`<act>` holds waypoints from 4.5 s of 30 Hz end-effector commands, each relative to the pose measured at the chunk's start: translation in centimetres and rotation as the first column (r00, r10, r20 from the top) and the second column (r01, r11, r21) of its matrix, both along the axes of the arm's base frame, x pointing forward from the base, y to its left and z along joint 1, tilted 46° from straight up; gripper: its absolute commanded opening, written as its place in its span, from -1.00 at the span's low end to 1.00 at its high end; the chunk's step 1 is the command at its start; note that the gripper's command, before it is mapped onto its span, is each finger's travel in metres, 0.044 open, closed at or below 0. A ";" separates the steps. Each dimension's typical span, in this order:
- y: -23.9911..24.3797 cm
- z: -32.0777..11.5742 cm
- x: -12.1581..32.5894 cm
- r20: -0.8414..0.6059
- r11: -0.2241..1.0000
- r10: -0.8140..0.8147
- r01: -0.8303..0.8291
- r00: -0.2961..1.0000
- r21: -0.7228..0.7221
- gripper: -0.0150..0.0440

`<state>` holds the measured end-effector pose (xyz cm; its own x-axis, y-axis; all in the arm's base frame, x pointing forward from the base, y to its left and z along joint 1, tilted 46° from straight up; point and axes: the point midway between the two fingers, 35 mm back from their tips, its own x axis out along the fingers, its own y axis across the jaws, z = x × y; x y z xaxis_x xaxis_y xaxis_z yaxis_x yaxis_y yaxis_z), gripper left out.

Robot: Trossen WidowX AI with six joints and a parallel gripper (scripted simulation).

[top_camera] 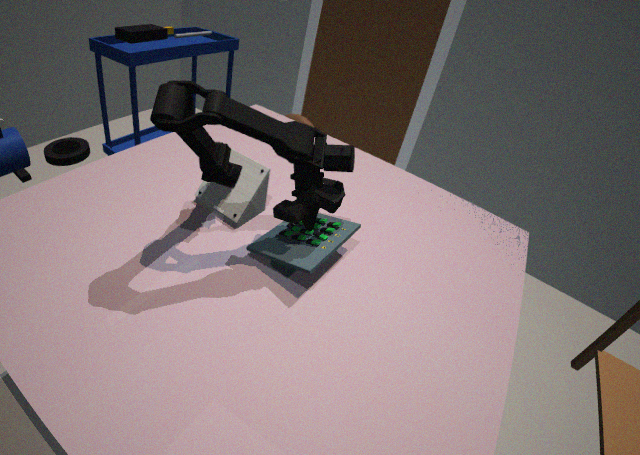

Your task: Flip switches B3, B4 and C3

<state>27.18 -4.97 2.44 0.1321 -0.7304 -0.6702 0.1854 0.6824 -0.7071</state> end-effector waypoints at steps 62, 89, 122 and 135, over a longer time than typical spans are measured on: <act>-0.6 3.5 -1.0 -0.005 1.000 0.003 -0.003 1.000 -0.006 -0.49; -2.0 2.3 -0.7 -0.005 1.000 0.003 -0.003 1.000 -0.007 -0.49; -2.2 2.1 -0.6 -0.005 1.000 0.003 -0.003 1.000 -0.007 -0.49; -2.3 2.0 -0.6 -0.005 1.000 0.003 -0.003 1.000 -0.007 -0.49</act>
